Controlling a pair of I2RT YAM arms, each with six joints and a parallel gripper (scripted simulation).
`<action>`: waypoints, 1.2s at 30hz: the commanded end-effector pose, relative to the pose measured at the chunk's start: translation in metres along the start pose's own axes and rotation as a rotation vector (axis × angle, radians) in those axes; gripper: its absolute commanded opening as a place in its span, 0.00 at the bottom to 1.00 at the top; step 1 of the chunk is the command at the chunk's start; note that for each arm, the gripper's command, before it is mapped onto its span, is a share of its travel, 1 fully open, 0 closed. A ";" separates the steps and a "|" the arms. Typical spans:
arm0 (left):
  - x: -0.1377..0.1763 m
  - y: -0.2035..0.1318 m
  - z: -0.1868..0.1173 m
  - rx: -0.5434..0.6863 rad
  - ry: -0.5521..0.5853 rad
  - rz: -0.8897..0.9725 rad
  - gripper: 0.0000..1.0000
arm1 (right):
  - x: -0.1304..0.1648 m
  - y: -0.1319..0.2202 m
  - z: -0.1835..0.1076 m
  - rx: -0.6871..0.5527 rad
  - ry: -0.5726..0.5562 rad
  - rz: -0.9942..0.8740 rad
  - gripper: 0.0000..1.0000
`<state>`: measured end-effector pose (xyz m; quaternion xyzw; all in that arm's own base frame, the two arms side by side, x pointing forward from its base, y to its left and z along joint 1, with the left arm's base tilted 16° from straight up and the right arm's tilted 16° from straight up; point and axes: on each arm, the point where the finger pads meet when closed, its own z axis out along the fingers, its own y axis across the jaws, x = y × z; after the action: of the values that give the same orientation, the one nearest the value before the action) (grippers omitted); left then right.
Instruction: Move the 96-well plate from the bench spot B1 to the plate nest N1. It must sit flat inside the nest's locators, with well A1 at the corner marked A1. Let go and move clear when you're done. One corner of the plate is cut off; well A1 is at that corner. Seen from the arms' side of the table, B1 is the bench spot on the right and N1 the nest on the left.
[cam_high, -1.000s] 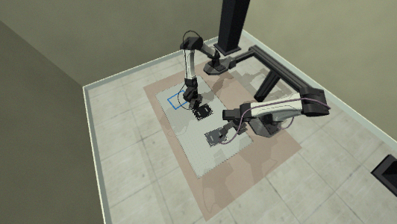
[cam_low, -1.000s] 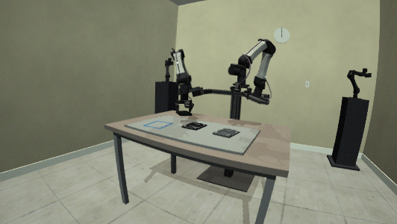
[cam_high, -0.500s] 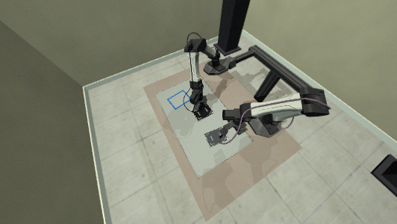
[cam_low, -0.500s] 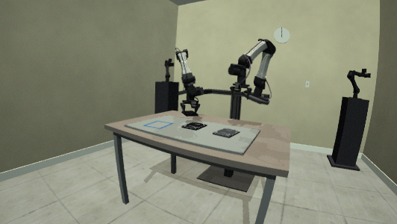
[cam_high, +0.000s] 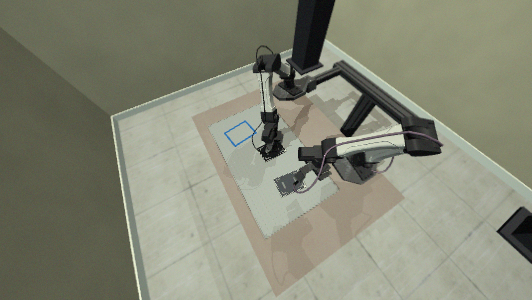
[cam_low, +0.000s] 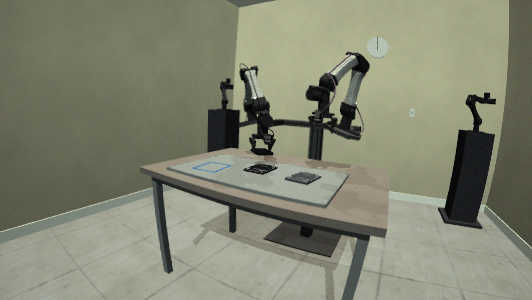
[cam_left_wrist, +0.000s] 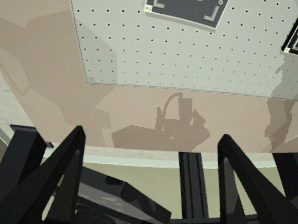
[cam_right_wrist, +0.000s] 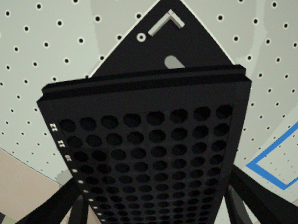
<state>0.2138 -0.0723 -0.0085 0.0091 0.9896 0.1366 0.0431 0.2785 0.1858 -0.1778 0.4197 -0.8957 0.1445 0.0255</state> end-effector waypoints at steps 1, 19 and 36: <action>0.007 0.002 -0.002 0.003 0.009 0.001 1.00 | -0.006 0.000 0.002 -0.012 0.001 0.025 0.00; 0.007 0.002 -0.002 0.003 0.009 0.001 1.00 | -0.011 0.000 -0.001 -0.009 -0.010 0.019 0.00; 0.007 0.002 -0.002 0.003 0.009 0.001 1.00 | -0.012 -0.001 -0.001 -0.011 -0.011 0.292 0.00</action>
<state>0.2138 -0.0723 -0.0085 0.0091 0.9896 0.1366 0.0431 0.2821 0.1883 -0.1777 0.3454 -0.9270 0.1456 0.0125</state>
